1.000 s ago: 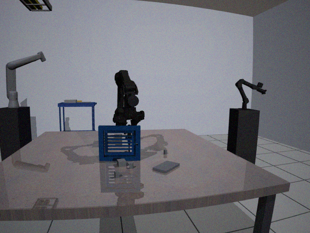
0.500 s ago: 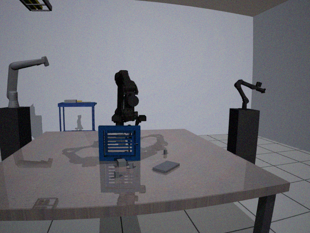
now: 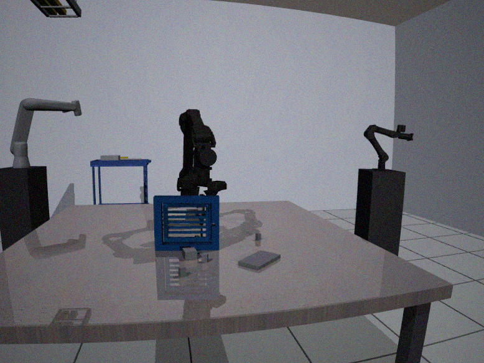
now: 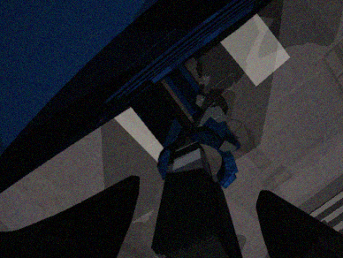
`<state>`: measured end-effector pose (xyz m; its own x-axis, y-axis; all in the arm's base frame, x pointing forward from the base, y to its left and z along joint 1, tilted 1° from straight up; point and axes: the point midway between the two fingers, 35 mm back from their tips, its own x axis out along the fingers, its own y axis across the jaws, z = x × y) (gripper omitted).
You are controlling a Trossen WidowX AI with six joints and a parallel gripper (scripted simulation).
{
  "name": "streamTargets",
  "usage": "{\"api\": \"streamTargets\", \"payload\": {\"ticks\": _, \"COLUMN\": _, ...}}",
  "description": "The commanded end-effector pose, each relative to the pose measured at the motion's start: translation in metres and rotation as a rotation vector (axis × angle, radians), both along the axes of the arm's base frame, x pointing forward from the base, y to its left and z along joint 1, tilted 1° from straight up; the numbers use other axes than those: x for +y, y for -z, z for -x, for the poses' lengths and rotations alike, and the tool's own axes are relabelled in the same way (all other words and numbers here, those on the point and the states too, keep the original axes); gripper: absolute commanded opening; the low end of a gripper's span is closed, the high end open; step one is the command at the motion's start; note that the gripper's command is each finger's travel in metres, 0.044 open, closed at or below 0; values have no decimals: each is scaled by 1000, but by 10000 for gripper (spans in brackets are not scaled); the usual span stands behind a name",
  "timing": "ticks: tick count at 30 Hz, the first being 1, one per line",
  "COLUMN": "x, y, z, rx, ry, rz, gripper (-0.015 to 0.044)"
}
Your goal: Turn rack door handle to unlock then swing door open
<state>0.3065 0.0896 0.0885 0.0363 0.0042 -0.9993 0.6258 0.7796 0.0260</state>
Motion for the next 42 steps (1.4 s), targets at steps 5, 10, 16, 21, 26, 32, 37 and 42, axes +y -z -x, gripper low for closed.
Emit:
{"api": "streamTargets", "payload": {"ticks": 5, "x": 0, "y": 0, "z": 0, "rx": 1, "ry": 380, "rz": -12, "gripper": 294}}
{"api": "streamTargets", "payload": {"ticks": 10, "x": 0, "y": 0, "z": 0, "rx": 2, "ry": 627, "rz": -21, "gripper": 294}}
{"api": "streamTargets", "payload": {"ticks": 16, "x": 0, "y": 0, "z": 0, "rx": 3, "ry": 924, "rz": -32, "gripper": 294}}
{"api": "streamTargets", "payload": {"ticks": 21, "x": 0, "y": 0, "z": 0, "rx": 3, "ry": 998, "rz": -34, "gripper": 294}}
{"api": "streamTargets", "payload": {"ticks": 26, "x": 0, "y": 0, "z": 0, "rx": 3, "ry": 998, "rz": -34, "gripper": 241}}
{"api": "streamTargets", "payload": {"ticks": 32, "x": 0, "y": 0, "z": 0, "rx": 3, "ry": 998, "rz": -34, "gripper": 104}}
{"api": "streamTargets", "payload": {"ticks": 37, "x": 0, "y": 0, "z": 0, "rx": 3, "ry": 998, "rz": -34, "gripper": 70}}
{"api": "streamTargets", "payload": {"ticks": 42, "x": 0, "y": 0, "z": 0, "rx": 3, "ry": 998, "rz": -34, "gripper": 37}}
